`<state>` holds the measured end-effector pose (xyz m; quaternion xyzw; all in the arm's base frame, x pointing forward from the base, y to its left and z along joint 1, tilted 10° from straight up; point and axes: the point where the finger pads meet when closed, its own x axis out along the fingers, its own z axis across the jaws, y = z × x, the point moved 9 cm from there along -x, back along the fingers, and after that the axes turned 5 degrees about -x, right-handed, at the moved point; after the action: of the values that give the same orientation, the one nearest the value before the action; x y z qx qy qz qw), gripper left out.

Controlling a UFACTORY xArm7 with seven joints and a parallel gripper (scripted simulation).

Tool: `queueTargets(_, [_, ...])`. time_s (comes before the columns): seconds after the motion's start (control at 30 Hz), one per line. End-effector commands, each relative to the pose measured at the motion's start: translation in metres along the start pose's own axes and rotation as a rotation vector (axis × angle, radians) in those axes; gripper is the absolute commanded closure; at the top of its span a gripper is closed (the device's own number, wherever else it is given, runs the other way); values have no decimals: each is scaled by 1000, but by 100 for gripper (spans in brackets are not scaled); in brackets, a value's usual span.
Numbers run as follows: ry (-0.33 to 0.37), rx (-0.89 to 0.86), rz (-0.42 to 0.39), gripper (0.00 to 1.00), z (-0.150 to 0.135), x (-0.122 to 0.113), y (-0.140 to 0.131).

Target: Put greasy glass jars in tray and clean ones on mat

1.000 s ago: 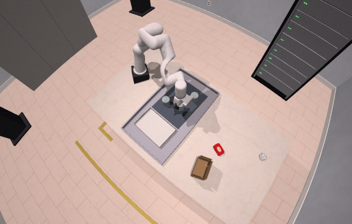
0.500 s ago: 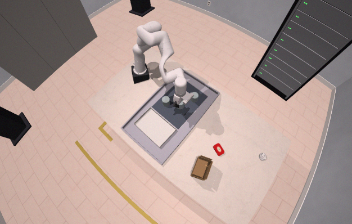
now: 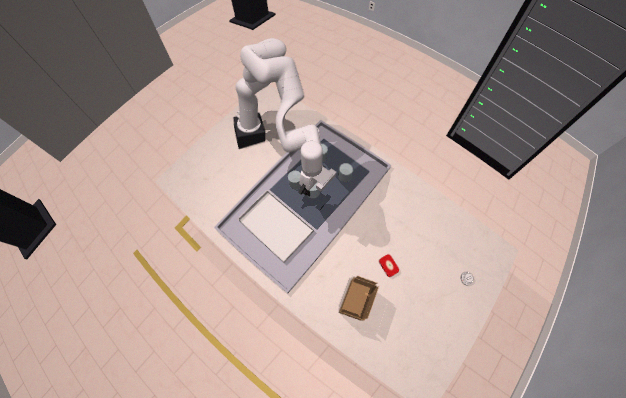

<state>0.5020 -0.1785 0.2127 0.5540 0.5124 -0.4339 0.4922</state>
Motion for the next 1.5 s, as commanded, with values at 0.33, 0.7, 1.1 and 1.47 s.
queueTargets(0.33, [-2,0,6,100,39,-2,-15])
queueTargets(0.7, [-2,0,6,100,67,-2,-27])
queueTargets(1.1, [-2,0,6,100,103,-2,-43])
queueTargets(1.47, [-2,0,6,100,130,-2,-54])
